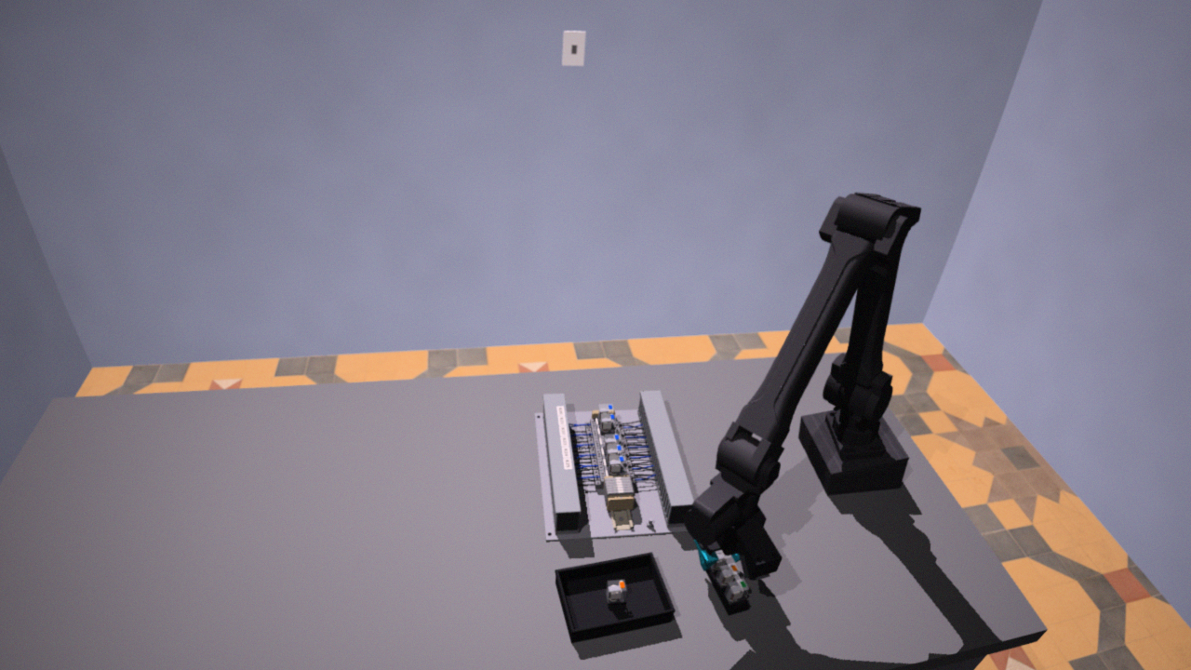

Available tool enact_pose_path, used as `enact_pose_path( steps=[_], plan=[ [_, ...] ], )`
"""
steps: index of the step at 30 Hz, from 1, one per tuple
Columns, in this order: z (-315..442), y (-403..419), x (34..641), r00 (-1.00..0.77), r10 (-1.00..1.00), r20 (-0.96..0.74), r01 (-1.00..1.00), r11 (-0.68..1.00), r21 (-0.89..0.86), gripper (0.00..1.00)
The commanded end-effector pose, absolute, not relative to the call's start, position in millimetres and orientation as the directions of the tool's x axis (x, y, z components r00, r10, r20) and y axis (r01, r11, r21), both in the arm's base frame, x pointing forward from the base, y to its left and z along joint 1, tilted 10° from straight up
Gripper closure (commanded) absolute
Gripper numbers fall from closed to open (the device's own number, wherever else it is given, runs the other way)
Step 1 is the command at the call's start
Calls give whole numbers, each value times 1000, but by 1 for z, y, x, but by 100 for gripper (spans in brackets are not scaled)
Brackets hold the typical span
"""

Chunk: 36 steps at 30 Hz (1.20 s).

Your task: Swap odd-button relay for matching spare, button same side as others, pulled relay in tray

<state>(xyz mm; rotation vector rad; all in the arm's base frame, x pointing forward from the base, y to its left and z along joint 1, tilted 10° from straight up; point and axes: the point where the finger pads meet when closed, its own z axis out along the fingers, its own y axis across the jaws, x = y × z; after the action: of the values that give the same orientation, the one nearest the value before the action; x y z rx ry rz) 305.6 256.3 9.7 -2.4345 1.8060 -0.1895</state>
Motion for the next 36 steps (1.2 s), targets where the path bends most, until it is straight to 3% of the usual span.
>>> enact_pose_path(
  steps=[1, 36],
  plan=[
    [14, 261, 312, 286, -958, 21, -942, -285, -179, 41],
    [25, 270, 321, 286, -958, 6, -936, -281, -211, 41]
  ],
)
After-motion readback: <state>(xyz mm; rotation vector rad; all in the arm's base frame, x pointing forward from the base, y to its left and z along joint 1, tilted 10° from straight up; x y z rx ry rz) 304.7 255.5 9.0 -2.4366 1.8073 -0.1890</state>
